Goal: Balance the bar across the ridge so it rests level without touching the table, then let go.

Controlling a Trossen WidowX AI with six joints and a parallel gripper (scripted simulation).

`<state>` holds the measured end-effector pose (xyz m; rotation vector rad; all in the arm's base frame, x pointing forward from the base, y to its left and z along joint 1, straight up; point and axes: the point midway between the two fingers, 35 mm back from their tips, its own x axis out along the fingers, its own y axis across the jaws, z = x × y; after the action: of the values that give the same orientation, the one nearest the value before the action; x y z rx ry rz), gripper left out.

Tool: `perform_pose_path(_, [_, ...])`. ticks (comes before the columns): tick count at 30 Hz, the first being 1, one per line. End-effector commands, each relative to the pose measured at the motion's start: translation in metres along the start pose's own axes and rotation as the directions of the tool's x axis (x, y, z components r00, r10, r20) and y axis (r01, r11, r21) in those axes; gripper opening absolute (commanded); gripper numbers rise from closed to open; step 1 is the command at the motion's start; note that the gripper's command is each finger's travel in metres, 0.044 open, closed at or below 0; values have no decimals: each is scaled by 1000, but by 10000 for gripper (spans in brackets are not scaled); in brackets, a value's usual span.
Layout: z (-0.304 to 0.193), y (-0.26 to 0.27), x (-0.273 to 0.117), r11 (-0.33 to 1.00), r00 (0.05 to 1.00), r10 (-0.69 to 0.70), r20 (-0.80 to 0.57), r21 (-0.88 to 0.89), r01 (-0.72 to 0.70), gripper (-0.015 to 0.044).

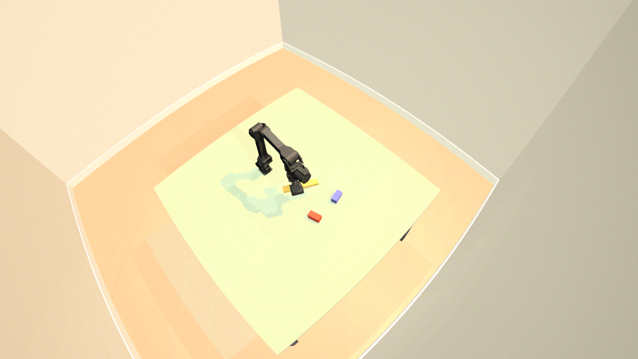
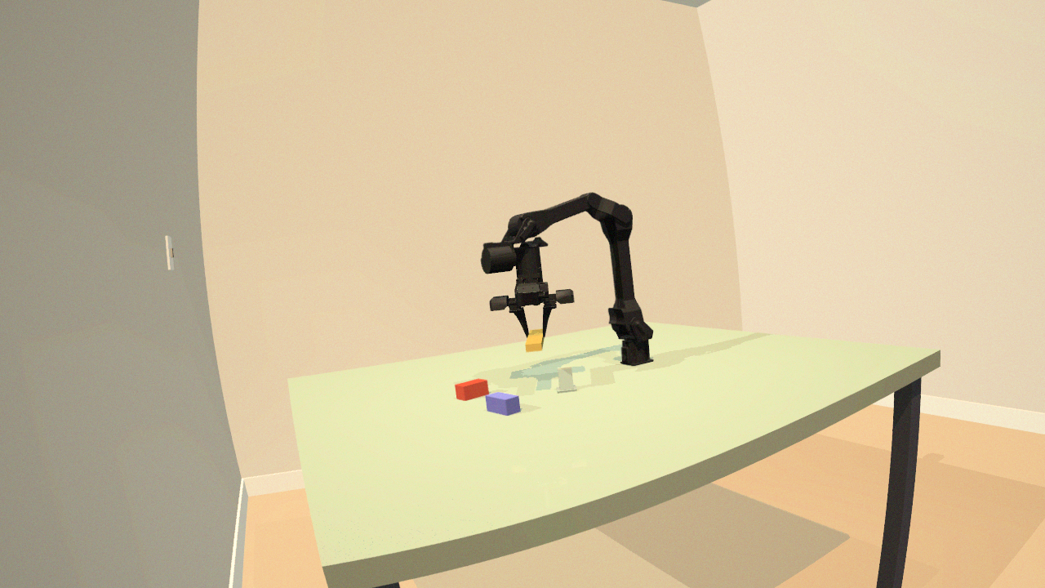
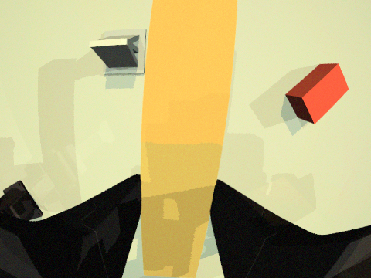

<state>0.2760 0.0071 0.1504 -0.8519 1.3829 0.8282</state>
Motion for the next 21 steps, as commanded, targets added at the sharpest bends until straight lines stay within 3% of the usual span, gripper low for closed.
perform_pose_path(1, [10,12,0,1000,1000,3,4,-5,-3,0])
perform_pose_path(21, [47,57,3,999,1000,7,7,-46,-6,0])
